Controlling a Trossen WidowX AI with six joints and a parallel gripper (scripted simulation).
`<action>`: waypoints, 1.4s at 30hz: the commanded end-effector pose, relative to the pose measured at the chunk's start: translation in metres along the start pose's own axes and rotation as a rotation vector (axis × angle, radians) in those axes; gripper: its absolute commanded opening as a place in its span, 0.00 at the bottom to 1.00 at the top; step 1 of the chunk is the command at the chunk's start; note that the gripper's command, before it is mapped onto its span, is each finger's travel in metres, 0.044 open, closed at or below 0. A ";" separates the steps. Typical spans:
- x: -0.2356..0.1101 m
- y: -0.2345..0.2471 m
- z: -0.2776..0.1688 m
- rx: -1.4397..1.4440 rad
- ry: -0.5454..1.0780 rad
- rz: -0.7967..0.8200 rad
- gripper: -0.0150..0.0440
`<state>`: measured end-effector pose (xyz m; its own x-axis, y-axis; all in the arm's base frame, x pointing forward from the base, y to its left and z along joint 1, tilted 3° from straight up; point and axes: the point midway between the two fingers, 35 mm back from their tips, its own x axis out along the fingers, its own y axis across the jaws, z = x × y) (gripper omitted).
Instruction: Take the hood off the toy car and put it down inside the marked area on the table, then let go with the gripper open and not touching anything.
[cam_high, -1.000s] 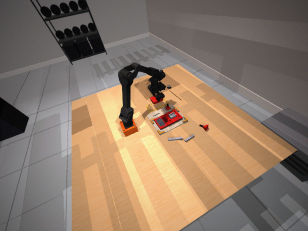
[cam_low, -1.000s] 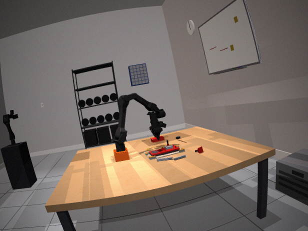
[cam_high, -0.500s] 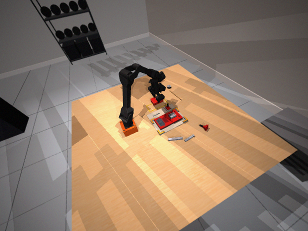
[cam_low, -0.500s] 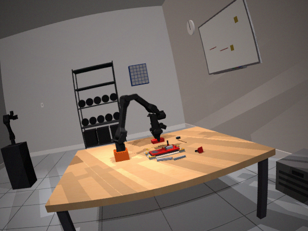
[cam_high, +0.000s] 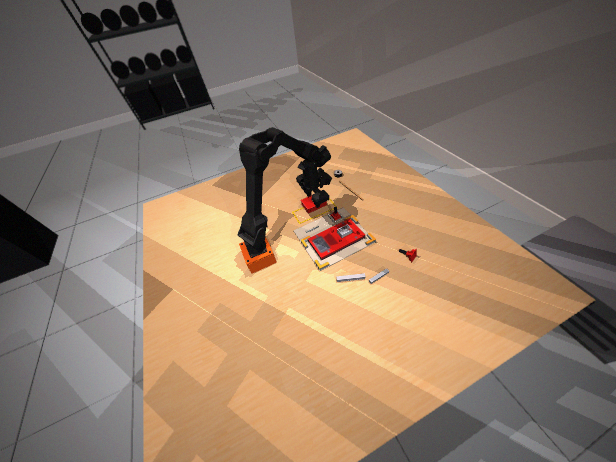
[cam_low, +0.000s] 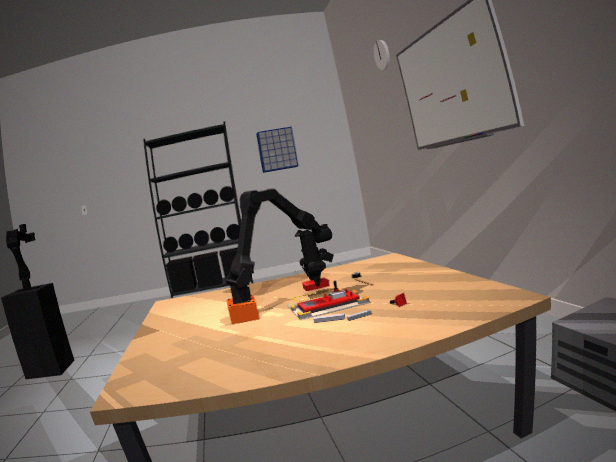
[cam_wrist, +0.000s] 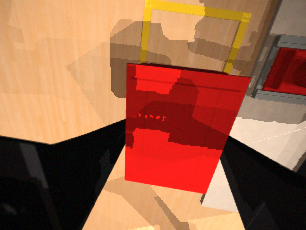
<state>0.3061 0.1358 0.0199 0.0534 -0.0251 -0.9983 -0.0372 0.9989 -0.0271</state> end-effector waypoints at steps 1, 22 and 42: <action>0.005 -0.001 -0.001 -0.003 0.002 -0.005 0.25; 0.015 -0.001 -0.002 -0.003 0.002 -0.005 0.25; 0.025 -0.001 -0.002 -0.003 0.002 -0.005 0.25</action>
<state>0.3052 0.1343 -0.0032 0.0500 -0.0268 -0.9984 -0.0351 0.9990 -0.0285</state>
